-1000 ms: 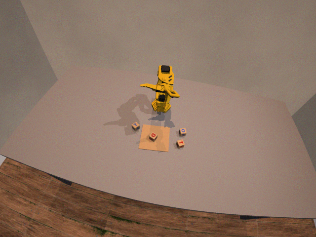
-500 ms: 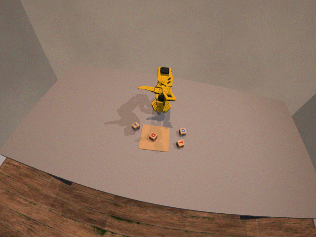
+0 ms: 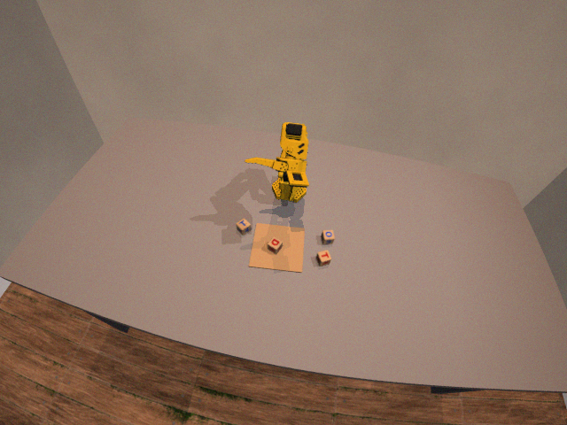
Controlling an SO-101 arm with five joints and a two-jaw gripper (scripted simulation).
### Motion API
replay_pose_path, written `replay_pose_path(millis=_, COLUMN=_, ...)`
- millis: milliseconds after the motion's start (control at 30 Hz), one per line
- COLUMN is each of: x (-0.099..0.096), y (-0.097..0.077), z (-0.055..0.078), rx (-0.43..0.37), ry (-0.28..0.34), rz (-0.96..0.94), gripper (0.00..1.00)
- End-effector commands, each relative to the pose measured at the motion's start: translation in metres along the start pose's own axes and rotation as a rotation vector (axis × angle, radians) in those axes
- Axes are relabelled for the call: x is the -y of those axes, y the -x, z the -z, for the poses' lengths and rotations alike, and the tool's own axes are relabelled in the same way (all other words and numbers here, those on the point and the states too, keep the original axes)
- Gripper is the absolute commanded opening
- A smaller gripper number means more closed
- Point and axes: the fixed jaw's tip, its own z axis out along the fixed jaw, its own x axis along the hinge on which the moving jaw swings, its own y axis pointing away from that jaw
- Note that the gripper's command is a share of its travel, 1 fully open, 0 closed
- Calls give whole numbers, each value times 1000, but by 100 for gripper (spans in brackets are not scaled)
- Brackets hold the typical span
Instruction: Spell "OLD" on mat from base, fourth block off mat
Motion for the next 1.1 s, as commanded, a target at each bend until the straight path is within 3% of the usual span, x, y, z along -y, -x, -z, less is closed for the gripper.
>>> replay_pose_path(millis=0, x=2, y=1, z=3, rx=15, ry=-12, rz=-34, gripper=100)
replay_pose_path(millis=800, x=4, y=-26, z=-9, rx=-155, ry=-14, rz=-273, gripper=100)
replay_pose_path(millis=1067, x=4, y=-28, z=-10, rx=-164, ry=-15, rz=-285, gripper=100)
